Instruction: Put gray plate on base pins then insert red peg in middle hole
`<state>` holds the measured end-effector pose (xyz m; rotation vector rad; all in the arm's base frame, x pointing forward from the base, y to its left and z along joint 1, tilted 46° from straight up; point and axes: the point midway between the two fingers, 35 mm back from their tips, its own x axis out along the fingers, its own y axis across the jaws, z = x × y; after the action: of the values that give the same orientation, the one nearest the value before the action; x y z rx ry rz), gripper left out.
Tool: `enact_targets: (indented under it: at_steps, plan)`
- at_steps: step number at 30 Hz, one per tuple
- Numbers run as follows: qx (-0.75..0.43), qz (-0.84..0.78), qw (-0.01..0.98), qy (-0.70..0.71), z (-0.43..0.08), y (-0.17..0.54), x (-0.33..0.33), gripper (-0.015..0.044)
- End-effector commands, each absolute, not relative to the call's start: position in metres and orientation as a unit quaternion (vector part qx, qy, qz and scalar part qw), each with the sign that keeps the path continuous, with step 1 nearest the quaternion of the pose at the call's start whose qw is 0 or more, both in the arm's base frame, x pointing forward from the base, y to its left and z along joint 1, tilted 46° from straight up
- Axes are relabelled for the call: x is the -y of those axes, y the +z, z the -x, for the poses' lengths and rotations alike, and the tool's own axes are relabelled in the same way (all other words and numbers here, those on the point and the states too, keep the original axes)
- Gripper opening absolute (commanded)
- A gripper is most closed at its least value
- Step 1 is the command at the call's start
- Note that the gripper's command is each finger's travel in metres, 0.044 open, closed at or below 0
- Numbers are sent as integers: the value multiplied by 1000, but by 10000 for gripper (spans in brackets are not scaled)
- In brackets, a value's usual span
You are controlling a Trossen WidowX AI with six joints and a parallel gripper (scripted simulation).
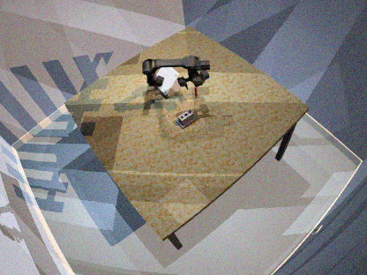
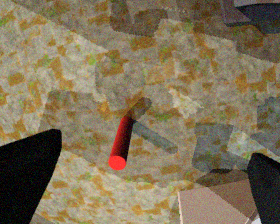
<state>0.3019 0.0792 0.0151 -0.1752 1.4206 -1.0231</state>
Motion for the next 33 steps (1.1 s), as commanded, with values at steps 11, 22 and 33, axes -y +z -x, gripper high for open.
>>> enact_targets:
  at_steps: [11,22,33]
  plan:
    - [-423,-143,626,-640,-264,-15,-114,440]
    - [-423,-143,626,-640,-260,-35,-95,440]
    - [-422,-143,626,-640,-258,-48,-83,440]
